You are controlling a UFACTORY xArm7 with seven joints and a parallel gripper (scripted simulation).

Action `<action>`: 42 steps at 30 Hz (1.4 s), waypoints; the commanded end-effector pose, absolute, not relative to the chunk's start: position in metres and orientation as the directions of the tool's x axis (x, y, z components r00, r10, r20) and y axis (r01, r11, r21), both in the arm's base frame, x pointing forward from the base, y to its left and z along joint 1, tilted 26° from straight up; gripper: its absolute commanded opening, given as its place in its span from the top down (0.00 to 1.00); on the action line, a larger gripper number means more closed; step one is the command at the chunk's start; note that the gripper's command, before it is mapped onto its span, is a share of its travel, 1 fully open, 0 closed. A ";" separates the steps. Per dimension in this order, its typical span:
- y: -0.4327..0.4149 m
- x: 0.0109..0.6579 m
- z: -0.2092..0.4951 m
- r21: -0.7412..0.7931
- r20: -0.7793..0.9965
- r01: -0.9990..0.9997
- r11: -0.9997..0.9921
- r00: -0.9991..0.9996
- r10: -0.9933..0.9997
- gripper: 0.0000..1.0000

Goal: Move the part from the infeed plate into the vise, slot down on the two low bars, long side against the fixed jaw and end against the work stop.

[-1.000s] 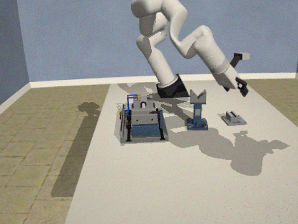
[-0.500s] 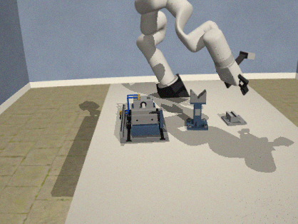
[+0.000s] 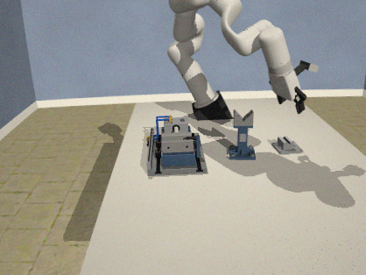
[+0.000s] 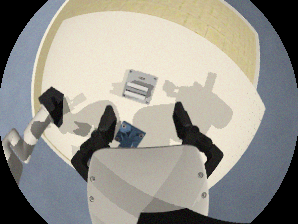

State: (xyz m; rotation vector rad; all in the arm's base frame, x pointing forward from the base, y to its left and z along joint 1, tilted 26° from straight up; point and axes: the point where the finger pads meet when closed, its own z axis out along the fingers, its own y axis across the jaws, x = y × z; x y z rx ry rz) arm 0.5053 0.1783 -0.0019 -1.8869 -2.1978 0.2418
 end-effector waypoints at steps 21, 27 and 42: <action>0.185 0.495 0.006 -0.268 -0.073 0.960 0.075 -0.098 0.993 0.00; 0.192 0.486 0.015 -0.238 -0.183 0.971 0.014 -0.059 0.981 0.00; 0.199 0.480 0.024 -0.195 -0.271 0.980 -0.034 -0.021 0.962 0.00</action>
